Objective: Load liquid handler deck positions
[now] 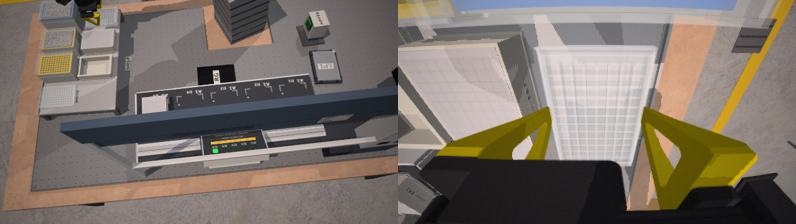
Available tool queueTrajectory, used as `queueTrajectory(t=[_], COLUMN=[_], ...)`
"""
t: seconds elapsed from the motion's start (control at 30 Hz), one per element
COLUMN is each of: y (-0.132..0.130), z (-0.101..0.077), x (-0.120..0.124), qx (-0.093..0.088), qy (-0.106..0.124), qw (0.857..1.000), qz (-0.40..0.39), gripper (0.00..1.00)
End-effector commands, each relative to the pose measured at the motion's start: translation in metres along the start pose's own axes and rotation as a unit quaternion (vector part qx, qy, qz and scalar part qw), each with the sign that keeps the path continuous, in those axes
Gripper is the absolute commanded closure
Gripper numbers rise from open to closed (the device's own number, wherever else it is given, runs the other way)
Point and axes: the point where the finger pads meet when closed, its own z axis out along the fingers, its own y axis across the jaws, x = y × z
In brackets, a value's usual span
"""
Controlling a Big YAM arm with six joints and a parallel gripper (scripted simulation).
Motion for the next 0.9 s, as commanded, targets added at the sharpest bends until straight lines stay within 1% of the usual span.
queueTrajectory(t=[0.0, 0.23, 0.33, 0.6, 0.67, 0.87], y=[0.002, 0.0, -0.001, -0.004, -0.004, -0.006], z=[-0.032, -0.039, -0.047, -0.061, -0.061, -0.073], x=[-0.016, -0.013, -0.018, -0.018, -0.018, -0.021], qx=[0.001, 0.001, 0.002, 0.002, 0.002, 0.002], qy=[-0.025, -0.023, -0.028, -0.029, -0.029, -0.033], qw=[1.0, 1.0, 1.0, 1.0, 1.0, 0.999], qz=[-0.006, -0.005, -0.005, -0.002, -0.002, -0.001], gripper=[1.0, 1.0, 1.0, 1.0, 1.0, 1.0])
